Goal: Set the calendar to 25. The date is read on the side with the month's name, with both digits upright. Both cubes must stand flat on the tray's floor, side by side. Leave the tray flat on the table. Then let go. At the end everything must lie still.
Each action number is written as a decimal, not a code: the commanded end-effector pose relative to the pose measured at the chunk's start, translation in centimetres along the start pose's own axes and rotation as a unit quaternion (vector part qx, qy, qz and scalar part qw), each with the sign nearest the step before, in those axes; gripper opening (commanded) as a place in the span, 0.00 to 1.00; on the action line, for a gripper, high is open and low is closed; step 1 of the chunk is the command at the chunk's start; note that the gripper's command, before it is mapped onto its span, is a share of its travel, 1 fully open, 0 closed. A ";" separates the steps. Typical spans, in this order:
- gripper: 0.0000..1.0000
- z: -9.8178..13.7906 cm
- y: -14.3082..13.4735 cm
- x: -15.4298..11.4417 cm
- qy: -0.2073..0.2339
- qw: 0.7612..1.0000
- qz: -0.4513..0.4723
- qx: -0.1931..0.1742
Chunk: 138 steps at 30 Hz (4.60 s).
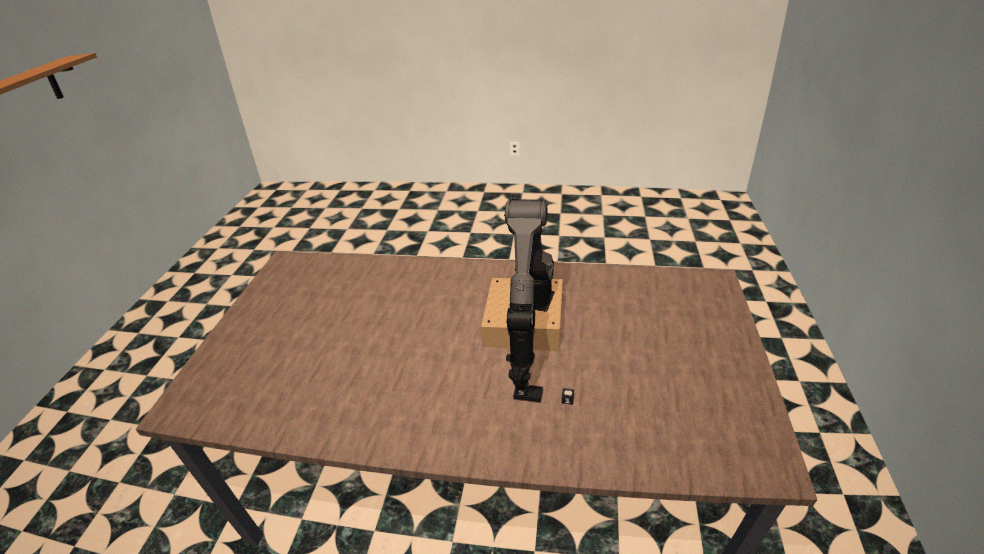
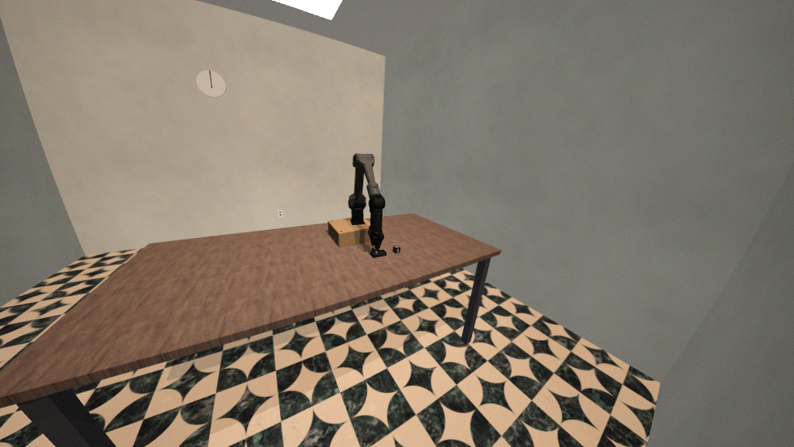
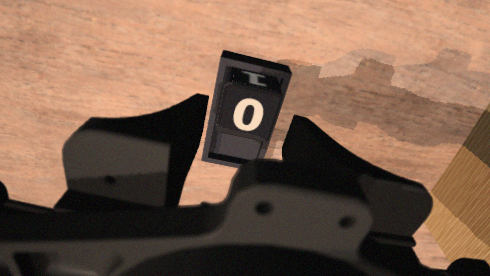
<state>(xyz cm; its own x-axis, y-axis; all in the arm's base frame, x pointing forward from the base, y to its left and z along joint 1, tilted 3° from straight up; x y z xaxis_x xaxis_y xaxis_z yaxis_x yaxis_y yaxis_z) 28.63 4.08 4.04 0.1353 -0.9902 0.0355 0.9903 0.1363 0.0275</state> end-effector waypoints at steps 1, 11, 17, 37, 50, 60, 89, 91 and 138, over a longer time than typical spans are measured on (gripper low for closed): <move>0.60 -0.1 0.0 0.0 0.000 1.000 0.000 -0.001; 0.60 -0.1 0.0 0.0 0.000 1.000 0.000 -0.001; 0.60 -0.1 0.0 0.0 0.000 1.000 0.000 -0.001; 0.60 -1.4 -0.1 0.0 0.000 1.000 0.000 -0.002; 0.60 -2.9 0.0 0.0 0.000 1.000 0.000 -0.001; 0.60 -2.9 0.0 0.0 0.000 1.000 0.000 0.000; 0.60 -2.9 0.0 0.0 0.000 1.000 0.000 0.000; 0.34 -2.9 0.0 0.0 0.000 1.000 0.000 0.000; 0.34 3.2 0.1 0.0 0.000 1.000 0.000 0.002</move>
<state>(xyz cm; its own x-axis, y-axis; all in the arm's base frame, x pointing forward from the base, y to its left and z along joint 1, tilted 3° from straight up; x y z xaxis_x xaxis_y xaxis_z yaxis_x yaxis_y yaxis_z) 28.54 4.12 6.16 0.1343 -0.9903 0.0358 0.9904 0.1353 0.0268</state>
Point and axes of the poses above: the point where the finger pads meet when closed, its own z axis back along the fingers, its own y axis across the jaws, x = y × z, the point moved 7 cm from there along z, back along the fingers
